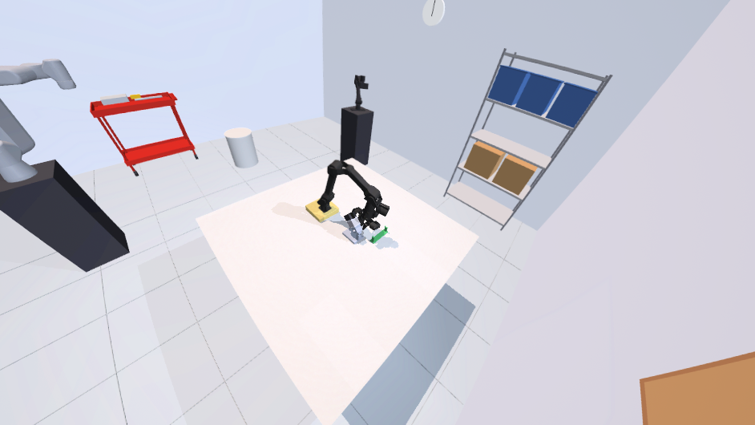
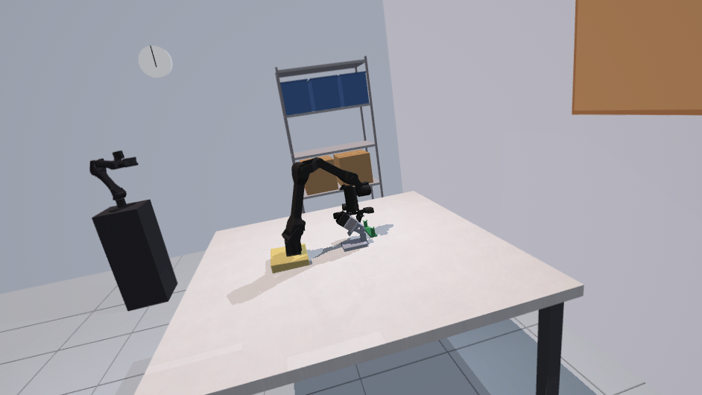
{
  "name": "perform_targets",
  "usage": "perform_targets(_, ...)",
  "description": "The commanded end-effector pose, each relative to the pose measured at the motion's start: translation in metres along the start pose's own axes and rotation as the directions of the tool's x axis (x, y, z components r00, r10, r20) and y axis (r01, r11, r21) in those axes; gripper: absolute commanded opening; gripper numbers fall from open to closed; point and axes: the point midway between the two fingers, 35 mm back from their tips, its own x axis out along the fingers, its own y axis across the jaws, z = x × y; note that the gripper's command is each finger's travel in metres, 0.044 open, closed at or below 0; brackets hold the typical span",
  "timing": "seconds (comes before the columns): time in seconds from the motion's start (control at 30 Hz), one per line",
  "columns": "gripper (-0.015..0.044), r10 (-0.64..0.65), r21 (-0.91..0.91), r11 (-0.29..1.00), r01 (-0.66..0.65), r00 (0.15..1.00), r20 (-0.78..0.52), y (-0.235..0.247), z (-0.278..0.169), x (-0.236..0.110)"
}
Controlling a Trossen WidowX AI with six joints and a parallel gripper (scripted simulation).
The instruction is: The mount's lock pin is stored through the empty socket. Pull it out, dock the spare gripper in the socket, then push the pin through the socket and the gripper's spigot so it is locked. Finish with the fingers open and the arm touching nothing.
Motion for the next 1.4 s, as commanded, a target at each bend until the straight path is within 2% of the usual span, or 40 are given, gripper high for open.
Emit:
perform_targets(0.0,0.0157,0.0,0.001,1.0,0.0,1.0,-0.001,0.0,0.0,0.0)
perform_targets(0.07,0.02,0.0,0.001,1.0,0.0,1.0,-0.001,0.0,0.0,0.0)
perform_targets(0.3,0.02,0.0,0.001,1.0,0.0,1.0,0.0,0.0,0.002,-0.004)
perform_targets(1.37,0.02,0.024,-0.026,0.999,-0.025,0.999,-0.024,0.013,0.033,-0.076)
